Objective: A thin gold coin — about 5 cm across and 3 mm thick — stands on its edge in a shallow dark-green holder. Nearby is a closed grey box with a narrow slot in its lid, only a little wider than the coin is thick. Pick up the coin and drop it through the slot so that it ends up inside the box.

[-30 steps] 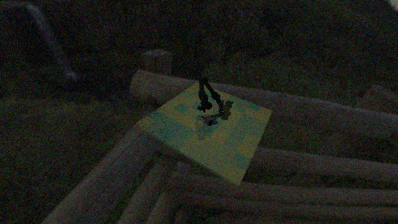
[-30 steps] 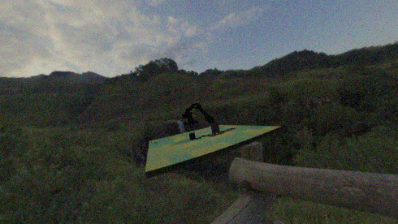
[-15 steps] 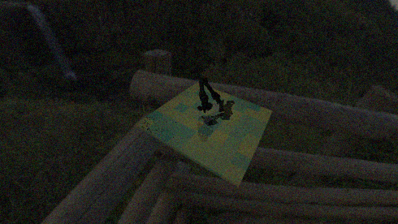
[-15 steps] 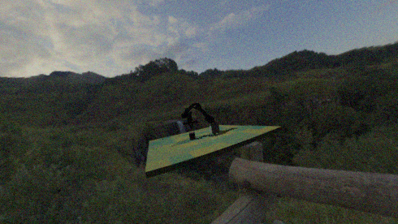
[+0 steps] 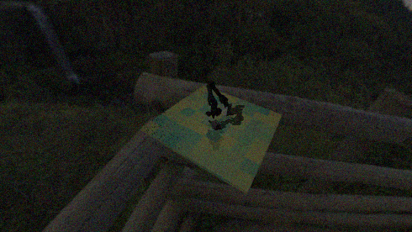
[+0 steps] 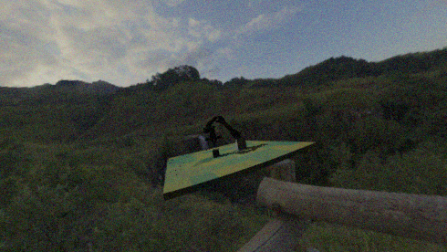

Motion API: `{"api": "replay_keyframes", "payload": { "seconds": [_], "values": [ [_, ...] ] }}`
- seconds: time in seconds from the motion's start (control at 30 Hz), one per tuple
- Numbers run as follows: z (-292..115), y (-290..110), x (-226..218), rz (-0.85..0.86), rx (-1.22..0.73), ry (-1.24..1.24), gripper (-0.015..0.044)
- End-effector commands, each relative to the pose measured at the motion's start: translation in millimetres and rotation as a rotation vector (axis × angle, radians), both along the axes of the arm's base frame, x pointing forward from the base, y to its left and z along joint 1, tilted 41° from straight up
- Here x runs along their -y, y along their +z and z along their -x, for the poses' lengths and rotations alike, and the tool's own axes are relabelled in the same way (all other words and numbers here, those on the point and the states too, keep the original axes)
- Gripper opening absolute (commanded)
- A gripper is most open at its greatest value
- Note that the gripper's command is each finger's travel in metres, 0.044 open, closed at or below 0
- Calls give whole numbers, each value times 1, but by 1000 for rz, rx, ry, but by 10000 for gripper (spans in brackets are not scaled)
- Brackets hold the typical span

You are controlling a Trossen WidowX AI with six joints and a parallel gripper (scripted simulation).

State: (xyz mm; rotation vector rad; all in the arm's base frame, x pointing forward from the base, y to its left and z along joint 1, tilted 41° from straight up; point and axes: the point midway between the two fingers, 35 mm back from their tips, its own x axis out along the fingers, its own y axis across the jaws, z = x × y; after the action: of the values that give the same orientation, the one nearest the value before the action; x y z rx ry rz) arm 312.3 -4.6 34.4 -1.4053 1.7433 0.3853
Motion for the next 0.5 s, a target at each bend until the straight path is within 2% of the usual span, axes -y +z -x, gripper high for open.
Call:
{"api": "replay_keyframes", "payload": {
  "seconds": [0.0,0.47],
  "values": [
    [-3,-6,-6,-3,-5,-2,0],
    [-16,-29,-31,-6,-4,-2,0]
  ]
}}
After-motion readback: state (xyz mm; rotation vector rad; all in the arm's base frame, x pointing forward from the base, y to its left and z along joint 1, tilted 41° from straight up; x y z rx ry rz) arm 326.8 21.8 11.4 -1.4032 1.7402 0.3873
